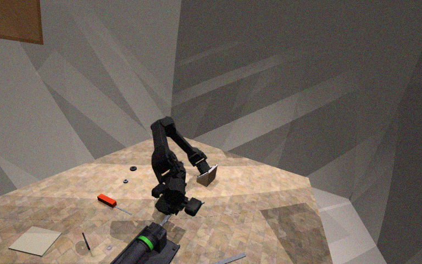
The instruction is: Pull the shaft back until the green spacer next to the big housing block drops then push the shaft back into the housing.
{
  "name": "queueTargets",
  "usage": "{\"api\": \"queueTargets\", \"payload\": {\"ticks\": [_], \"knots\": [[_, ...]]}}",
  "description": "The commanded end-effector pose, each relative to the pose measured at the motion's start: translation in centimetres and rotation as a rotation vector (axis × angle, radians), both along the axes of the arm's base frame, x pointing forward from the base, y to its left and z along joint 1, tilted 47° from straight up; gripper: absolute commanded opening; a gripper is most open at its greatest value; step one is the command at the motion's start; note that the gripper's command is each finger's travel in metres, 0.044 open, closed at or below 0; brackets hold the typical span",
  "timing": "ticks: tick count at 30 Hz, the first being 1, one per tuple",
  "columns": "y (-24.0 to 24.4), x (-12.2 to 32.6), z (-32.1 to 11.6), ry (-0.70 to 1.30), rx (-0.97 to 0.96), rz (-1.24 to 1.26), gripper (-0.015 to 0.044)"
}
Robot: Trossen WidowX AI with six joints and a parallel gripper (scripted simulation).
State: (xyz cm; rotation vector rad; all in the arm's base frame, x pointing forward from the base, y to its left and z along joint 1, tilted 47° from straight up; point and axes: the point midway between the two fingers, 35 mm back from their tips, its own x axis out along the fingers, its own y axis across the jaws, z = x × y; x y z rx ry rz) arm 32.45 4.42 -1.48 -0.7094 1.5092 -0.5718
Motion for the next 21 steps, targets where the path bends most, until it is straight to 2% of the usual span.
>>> {"api": "queueTargets", "payload": {"ticks": [1,21], "knots": [[-0.08,-0.27,-0.06,0.004,-0.001,-0.005,0.0],[-0.09,-0.46,-0.05,0.004,-0.001,-0.005,0.0]]}}
